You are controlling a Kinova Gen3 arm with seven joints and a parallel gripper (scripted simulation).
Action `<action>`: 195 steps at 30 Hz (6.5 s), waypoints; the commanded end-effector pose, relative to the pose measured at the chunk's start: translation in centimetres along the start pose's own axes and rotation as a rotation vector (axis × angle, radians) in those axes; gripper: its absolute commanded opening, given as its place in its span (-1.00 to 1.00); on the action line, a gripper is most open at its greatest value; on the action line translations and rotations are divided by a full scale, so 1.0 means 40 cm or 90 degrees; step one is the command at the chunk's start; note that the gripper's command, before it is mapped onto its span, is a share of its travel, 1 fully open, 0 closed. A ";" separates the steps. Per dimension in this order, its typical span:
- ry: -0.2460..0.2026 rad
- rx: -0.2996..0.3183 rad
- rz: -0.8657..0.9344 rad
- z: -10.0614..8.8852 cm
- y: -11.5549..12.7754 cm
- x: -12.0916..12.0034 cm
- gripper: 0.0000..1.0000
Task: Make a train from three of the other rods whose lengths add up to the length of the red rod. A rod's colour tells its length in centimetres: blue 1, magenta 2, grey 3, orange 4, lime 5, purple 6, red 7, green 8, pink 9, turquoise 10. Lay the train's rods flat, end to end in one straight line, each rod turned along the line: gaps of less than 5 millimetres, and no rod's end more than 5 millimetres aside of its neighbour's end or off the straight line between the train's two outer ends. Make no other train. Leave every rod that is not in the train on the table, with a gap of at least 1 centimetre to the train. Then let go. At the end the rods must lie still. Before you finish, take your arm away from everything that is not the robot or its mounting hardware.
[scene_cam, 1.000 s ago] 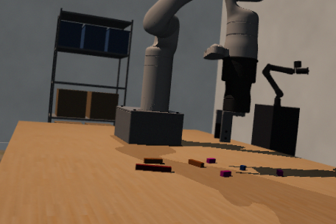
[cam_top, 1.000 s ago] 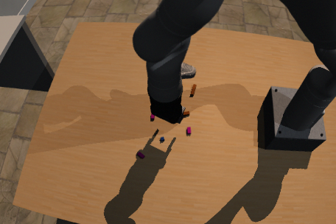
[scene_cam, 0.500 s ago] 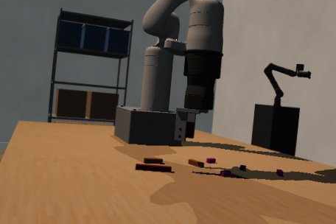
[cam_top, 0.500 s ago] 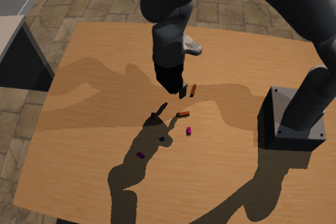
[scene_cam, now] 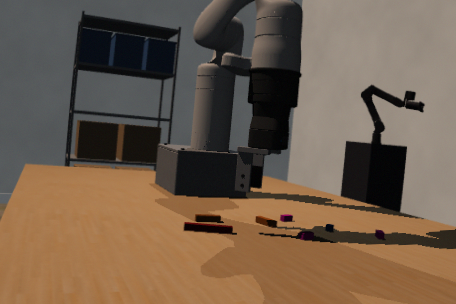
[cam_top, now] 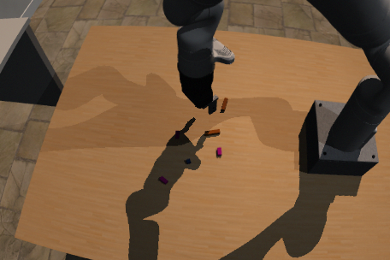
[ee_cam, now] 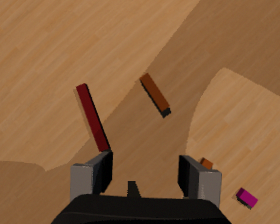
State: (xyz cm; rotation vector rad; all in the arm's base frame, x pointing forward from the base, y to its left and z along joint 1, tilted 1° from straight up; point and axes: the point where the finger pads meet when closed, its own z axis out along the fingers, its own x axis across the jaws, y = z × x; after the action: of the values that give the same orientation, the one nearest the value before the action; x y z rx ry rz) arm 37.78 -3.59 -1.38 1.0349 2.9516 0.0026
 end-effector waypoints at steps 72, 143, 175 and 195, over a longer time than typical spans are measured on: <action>-0.001 -0.001 -0.001 -0.001 0.001 -0.001 1.00; 0.077 -0.010 -1.249 0.033 0.071 0.031 1.00; 0.015 -0.009 -1.899 0.005 0.195 0.063 1.00; -0.001 0.001 -1.999 -0.003 0.215 0.069 1.00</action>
State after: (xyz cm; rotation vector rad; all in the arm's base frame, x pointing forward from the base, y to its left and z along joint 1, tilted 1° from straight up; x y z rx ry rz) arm 40.91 4.86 -1.33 -2.9620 1.0426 -0.0208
